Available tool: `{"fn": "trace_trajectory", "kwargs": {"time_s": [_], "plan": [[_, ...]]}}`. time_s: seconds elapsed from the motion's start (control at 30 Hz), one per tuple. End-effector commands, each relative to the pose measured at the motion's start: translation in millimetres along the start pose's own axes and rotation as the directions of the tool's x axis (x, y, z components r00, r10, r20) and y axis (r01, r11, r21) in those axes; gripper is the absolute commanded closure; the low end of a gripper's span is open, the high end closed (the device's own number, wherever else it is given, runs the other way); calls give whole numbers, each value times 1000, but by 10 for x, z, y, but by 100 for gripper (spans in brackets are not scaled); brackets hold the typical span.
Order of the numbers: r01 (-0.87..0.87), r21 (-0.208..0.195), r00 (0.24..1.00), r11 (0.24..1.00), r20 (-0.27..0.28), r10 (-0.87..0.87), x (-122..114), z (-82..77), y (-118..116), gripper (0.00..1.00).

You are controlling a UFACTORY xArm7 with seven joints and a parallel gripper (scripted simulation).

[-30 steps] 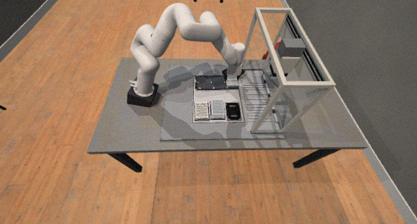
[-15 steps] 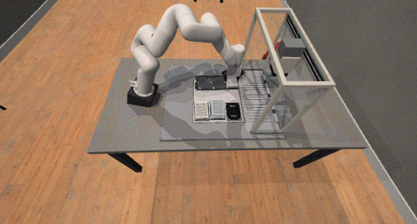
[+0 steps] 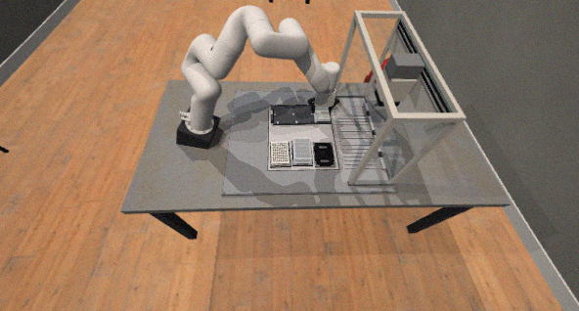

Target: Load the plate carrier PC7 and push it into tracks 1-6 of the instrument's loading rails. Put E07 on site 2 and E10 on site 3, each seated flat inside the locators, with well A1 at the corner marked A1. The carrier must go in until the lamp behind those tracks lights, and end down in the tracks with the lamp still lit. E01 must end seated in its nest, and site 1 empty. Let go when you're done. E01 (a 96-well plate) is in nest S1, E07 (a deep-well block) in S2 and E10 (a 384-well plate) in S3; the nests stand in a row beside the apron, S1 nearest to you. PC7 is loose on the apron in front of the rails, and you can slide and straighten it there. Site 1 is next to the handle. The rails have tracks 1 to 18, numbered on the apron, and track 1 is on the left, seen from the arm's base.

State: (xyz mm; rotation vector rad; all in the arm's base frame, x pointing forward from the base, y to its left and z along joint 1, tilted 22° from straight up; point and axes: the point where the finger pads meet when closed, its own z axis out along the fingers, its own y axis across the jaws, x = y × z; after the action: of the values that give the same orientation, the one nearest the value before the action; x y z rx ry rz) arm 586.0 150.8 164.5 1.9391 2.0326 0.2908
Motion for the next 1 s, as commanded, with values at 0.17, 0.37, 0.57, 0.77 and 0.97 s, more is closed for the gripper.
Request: {"fn": "trace_trajectory", "kwargs": {"time_s": [0.17, 0.37, 0.57, 0.77, 0.97], "plan": [[0, -4, 1000, 1000, -2, 0, 6, 42, 17, 100], [0, -4, 1000, 1000, -2, 0, 6, 69, 17, 100], [0, -4, 1000, 1000, -2, 0, 6, 97, 17, 100], [0, -4, 1000, 1000, -2, 0, 6, 97, 17, 100], [0, -4, 1000, 1000, -2, 0, 6, 97, 17, 100]]}}
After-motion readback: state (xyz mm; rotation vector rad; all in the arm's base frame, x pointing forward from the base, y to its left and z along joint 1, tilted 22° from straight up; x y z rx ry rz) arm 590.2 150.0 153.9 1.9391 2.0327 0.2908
